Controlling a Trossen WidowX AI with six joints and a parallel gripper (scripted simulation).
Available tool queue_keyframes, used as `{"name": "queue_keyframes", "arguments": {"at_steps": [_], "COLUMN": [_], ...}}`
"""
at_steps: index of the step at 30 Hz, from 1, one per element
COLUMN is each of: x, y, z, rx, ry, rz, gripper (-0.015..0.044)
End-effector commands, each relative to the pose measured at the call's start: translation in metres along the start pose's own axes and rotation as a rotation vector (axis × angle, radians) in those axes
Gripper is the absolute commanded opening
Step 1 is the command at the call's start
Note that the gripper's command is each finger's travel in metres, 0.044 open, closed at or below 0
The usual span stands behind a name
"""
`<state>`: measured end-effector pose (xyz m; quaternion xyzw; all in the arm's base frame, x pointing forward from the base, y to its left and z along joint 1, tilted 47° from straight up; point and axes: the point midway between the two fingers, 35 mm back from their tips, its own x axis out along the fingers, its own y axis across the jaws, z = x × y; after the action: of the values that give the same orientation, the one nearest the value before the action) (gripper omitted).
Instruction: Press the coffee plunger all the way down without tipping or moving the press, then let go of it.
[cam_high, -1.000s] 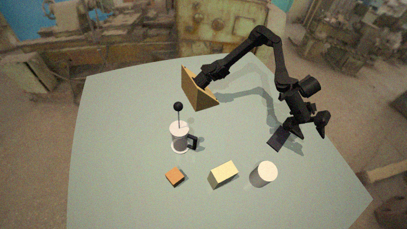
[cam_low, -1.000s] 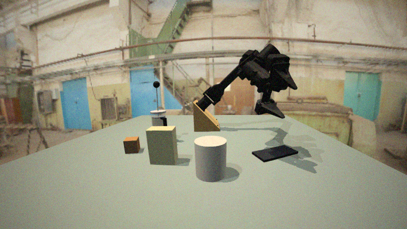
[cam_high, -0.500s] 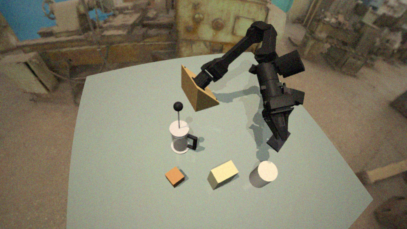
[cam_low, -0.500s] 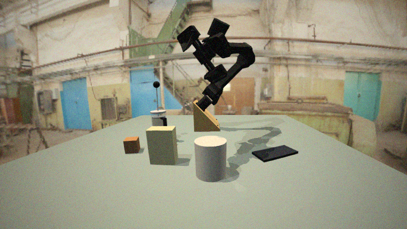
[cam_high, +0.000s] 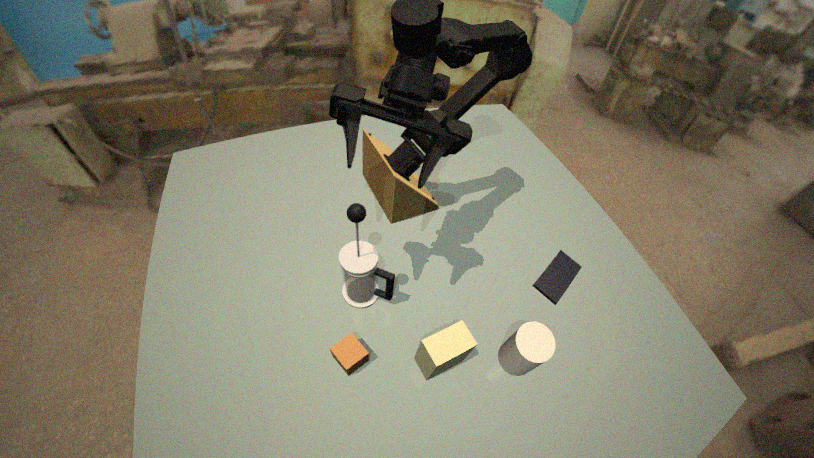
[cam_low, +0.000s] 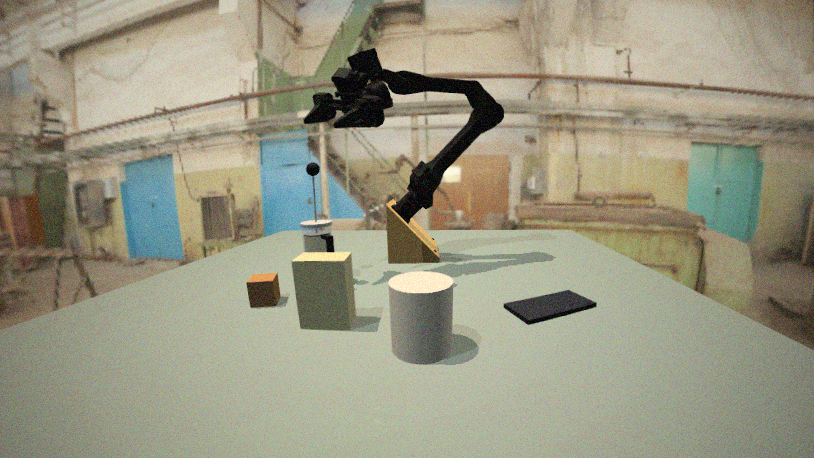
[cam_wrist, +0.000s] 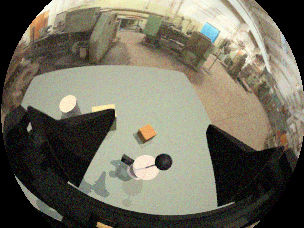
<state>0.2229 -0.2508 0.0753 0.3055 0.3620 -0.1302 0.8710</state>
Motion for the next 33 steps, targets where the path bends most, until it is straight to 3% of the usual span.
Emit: {"name": "queue_keyframes", "arguments": {"at_steps": [1, 14, 33], "x": [-0.022, 0.000, 0.023], "y": [-0.029, -0.018, -0.019], "z": [-0.030, -0.085, -0.086], "rx": [0.249, 0.304, 0.303], "ry": [0.025, 0.027, 0.027], "rz": [-0.017, -0.035, -0.035], "gripper": [0.0440, 0.0440, 0.0440]}}
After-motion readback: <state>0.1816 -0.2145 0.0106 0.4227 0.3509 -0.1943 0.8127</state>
